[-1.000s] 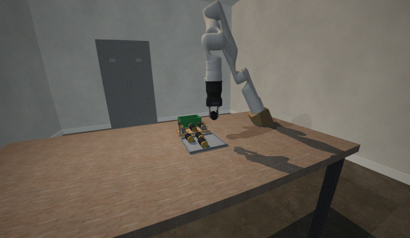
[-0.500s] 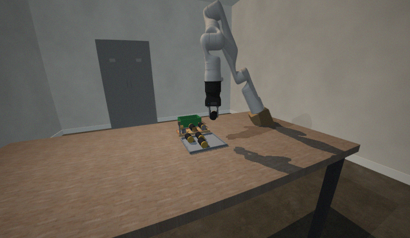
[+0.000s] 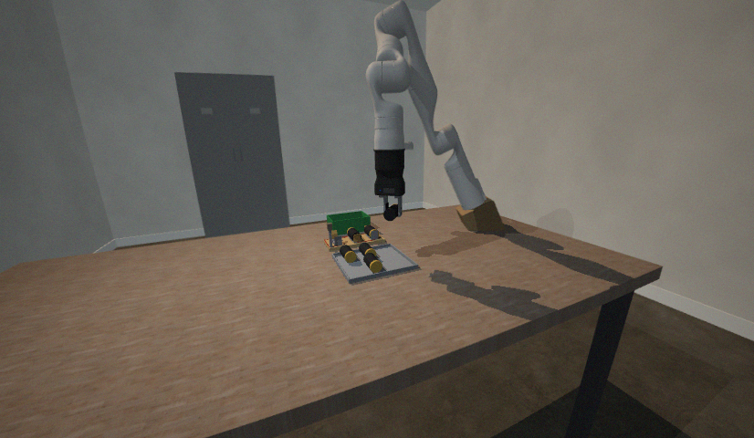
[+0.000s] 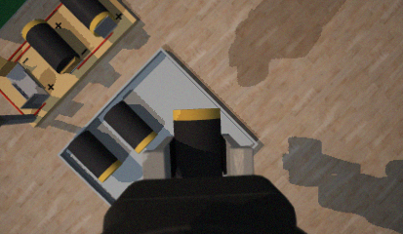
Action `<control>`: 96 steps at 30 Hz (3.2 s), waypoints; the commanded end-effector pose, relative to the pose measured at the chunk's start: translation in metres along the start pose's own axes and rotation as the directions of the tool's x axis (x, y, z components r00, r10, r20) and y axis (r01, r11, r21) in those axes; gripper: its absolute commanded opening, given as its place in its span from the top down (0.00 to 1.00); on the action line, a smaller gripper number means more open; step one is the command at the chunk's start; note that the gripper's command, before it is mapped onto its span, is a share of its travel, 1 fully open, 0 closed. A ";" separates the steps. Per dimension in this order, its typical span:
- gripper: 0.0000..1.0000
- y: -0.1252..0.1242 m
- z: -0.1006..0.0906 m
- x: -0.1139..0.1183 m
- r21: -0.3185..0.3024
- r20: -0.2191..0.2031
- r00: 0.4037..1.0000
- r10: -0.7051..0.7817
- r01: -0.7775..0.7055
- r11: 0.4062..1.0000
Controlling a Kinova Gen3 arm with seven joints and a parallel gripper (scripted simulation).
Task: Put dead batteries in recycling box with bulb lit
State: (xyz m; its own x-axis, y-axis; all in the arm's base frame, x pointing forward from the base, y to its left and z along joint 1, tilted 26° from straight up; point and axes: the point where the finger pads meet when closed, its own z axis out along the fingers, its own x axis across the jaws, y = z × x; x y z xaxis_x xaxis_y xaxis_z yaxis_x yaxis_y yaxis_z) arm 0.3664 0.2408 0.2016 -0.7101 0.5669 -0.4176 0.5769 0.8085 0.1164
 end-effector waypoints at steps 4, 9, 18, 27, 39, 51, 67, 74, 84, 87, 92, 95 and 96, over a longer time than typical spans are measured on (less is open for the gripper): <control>0.43 0.001 -0.001 0.000 -0.003 0.001 0.996 0.093 -0.093 0.996; 0.43 0.001 -0.001 0.000 -0.003 0.000 0.982 0.191 -0.191 0.982; 0.43 0.001 -0.001 0.000 -0.003 0.000 0.943 0.332 -0.332 0.943; 0.43 0.001 -0.001 0.000 -0.003 -0.001 0.859 0.511 -0.511 0.859; 0.43 0.001 -0.001 0.000 -0.003 -0.001 0.722 0.692 -0.692 0.722; 0.43 0.001 -0.001 0.000 -0.002 -0.002 0.545 0.839 -0.839 0.545; 0.43 0.001 -0.001 0.000 -0.002 -0.003 0.256 0.967 -0.967 0.256; 0.43 0.001 -0.001 0.000 -0.001 -0.003 0.107 0.994 -0.994 0.107; 0.43 0.001 -0.001 0.000 -0.001 -0.003 -0.059 0.998 -0.998 -0.059; 0.43 0.001 -0.001 0.000 -0.001 -0.003 -0.118 0.993 -0.993 -0.118; 0.43 0.001 -0.001 0.000 0.000 -0.003 -0.212 0.977 -0.977 -0.212; 0.43 0.001 -0.001 0.000 0.000 -0.003 -0.266 0.964 -0.964 -0.266; 0.43 0.001 -0.001 0.000 0.000 -0.003 -0.283 0.959 -0.959 -0.283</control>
State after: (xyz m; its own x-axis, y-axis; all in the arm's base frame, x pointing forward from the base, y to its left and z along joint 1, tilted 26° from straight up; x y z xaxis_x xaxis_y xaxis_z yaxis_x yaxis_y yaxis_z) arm 0.3681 0.2398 0.2019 0.7481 0.6245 0.2244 0.5268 -0.7645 0.3715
